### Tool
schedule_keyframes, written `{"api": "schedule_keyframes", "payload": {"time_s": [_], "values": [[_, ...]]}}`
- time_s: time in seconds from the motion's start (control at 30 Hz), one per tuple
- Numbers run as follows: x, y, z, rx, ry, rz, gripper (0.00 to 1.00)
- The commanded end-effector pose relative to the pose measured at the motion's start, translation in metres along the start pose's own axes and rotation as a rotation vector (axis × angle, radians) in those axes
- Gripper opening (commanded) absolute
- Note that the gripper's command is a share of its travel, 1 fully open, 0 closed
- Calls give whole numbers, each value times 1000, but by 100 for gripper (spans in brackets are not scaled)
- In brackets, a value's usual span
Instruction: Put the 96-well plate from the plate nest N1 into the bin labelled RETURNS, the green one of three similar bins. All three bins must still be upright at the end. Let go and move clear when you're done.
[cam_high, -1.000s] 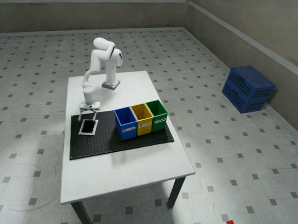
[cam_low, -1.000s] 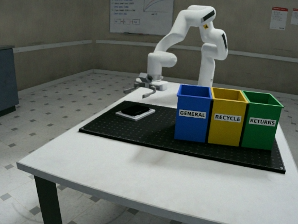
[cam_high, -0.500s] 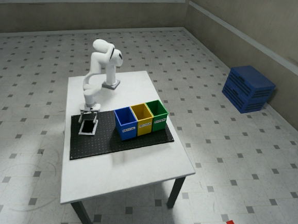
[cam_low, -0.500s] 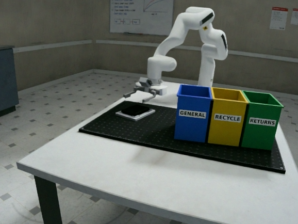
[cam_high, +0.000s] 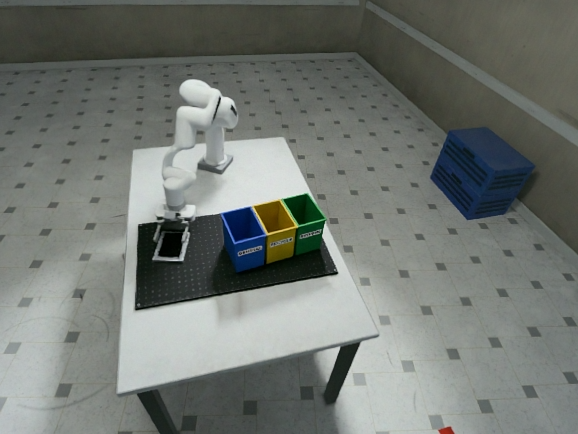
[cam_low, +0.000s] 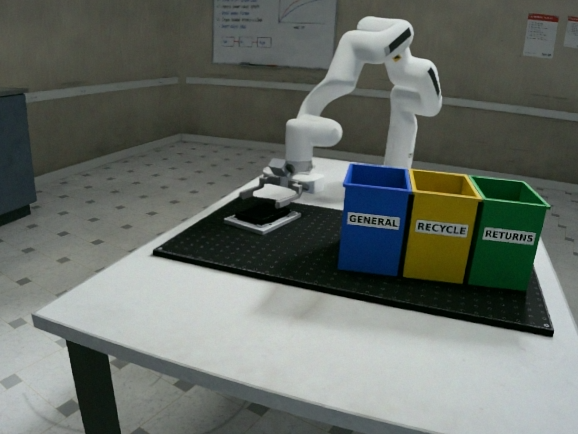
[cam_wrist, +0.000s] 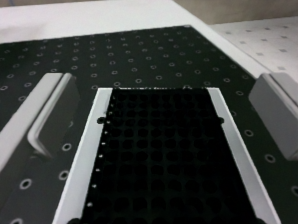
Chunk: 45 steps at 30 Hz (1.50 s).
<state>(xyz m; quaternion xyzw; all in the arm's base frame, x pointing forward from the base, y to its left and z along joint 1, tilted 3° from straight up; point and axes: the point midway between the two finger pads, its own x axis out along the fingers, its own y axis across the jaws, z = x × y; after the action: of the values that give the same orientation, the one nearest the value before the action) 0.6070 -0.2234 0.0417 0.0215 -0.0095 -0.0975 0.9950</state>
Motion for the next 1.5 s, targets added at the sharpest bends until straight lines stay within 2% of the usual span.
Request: {"api": "schedule_keyframes", "payload": {"time_s": [0.0, 0.53, 1.47], "values": [[1, 0, -5, -1, -4, 0, 37], [1, 0, -7, -1, -4, 0, 37], [2, 0, -24, -1, -4, 0, 37]]}}
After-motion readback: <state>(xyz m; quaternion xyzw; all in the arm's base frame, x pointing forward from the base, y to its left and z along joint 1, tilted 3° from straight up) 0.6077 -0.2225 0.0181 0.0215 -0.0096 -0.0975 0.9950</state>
